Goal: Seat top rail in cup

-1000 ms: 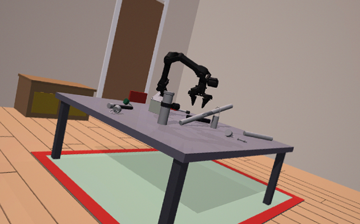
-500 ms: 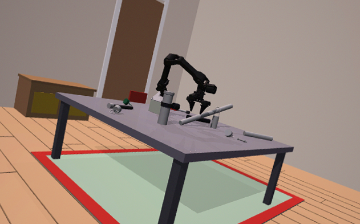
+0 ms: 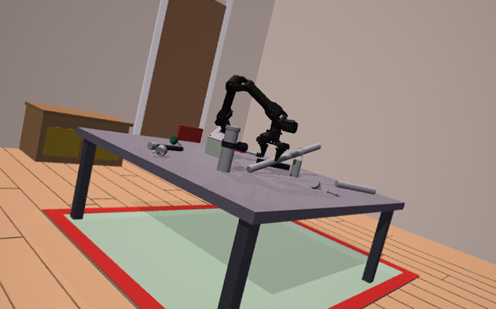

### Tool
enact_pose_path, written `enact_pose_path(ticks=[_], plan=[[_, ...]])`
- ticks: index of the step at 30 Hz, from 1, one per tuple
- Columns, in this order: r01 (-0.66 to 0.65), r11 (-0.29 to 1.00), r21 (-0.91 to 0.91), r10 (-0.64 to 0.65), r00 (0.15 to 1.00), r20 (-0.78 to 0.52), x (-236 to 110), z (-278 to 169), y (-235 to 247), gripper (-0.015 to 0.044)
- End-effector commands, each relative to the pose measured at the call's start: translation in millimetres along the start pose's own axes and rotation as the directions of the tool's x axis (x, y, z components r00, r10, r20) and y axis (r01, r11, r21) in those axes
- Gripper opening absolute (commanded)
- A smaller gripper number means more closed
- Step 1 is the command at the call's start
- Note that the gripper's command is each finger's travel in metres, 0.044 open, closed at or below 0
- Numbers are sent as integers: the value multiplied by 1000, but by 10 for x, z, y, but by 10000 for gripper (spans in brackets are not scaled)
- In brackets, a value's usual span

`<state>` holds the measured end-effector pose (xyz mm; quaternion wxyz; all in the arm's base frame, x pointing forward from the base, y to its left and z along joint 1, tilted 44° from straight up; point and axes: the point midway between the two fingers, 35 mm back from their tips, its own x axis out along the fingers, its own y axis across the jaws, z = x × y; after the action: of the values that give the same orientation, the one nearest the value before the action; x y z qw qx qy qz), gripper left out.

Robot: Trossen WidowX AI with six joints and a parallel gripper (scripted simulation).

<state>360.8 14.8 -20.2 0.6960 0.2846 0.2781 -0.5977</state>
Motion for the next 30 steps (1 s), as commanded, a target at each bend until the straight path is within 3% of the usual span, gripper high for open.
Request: enact_pose_path(ticks=[1, 25, 30], plan=[[9, 1000, -12, -9, 1000, 6, 97, -13, -25, 440], [9, 1000, -12, -9, 1000, 10, 442, 1, -44, 440], [9, 1000, -12, -9, 1000, 9, 442, -1, -41, 309]])
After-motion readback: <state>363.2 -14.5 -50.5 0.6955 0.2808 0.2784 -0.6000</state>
